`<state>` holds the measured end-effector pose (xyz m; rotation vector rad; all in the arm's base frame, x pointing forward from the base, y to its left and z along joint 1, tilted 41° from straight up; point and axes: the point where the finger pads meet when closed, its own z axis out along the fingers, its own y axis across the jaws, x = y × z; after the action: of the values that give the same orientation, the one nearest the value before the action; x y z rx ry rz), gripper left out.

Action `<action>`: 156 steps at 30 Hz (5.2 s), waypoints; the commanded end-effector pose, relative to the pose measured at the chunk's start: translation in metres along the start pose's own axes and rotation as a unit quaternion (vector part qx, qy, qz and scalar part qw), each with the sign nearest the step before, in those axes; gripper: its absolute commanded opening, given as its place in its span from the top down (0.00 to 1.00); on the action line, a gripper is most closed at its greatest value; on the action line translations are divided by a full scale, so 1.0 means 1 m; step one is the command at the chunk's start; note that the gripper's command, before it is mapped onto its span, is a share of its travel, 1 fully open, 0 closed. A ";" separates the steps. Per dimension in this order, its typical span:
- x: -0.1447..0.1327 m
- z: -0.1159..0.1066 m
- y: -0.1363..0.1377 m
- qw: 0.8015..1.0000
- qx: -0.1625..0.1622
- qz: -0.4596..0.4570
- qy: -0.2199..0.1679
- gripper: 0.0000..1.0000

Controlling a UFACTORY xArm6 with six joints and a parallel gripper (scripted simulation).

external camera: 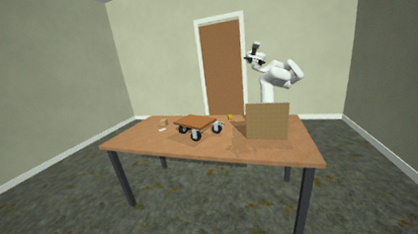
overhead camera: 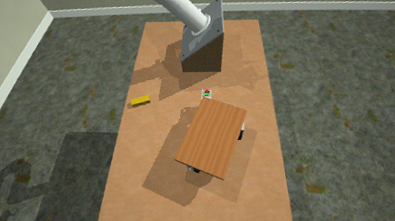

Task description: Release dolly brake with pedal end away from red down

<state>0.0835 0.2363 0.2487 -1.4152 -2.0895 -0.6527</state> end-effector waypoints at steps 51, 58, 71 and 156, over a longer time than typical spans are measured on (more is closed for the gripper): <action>-0.370 -0.008 0.165 0.736 0.033 0.207 -0.644 1.00; -0.382 -0.003 0.167 0.730 0.034 0.200 -0.653 1.00; -0.384 -0.003 0.167 0.739 0.066 0.164 -0.651 1.00; -0.419 0.003 0.158 0.202 0.652 -0.730 0.037 1.00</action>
<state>0.3607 0.0044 -0.0160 1.7436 -1.8684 0.6596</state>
